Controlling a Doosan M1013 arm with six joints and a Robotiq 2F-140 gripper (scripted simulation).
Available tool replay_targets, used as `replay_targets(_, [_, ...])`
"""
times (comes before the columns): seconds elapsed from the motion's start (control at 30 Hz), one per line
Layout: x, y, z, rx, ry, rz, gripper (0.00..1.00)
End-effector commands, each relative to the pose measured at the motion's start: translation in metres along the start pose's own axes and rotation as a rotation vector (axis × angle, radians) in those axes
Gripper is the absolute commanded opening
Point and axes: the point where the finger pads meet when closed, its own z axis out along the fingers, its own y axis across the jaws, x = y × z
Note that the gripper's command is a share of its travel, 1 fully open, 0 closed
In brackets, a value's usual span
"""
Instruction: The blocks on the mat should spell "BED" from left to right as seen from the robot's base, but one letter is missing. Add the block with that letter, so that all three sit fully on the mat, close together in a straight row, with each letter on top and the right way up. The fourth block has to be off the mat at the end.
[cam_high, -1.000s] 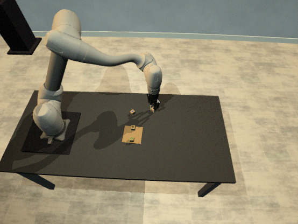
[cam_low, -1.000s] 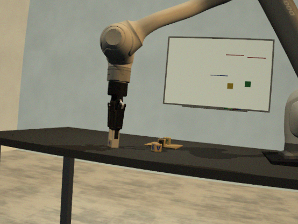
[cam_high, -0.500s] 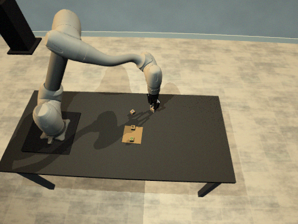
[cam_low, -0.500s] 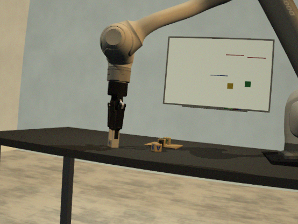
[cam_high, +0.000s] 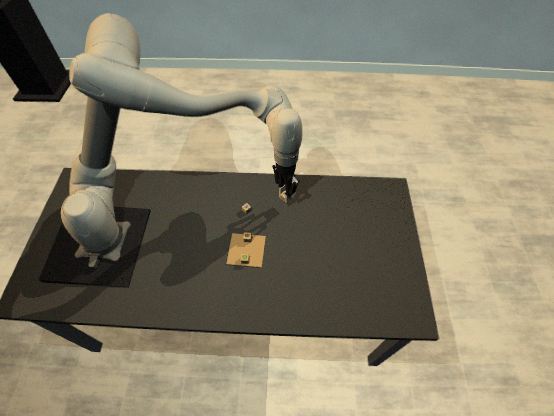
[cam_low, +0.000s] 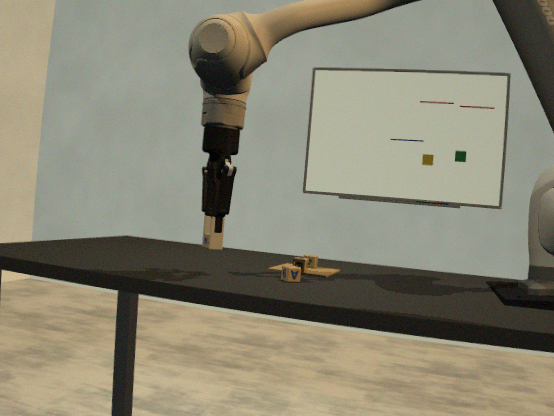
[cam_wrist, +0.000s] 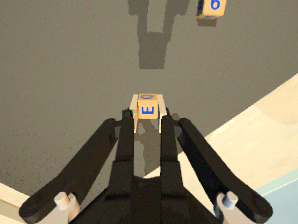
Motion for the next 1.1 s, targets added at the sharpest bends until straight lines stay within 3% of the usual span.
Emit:
replay_targets(0.0, [0.0, 0.0, -0.02, 0.0, 0.0, 0.0, 0.16])
replay_targets(0.1, [0.0, 0.0, -0.038, 0.0, 0.0, 0.0, 0.16])
replay_targets(0.27, [0.0, 0.0, -0.047, 0.0, 0.0, 0.0, 0.16])
replay_targets(0.73, [0.007, -0.003, -0.049, 0.0, 0.0, -0.02, 0.16])
replay_targets(1.07, [0.134, -0.044, -0.055, -0.001, 0.0, -0.382, 0.16])
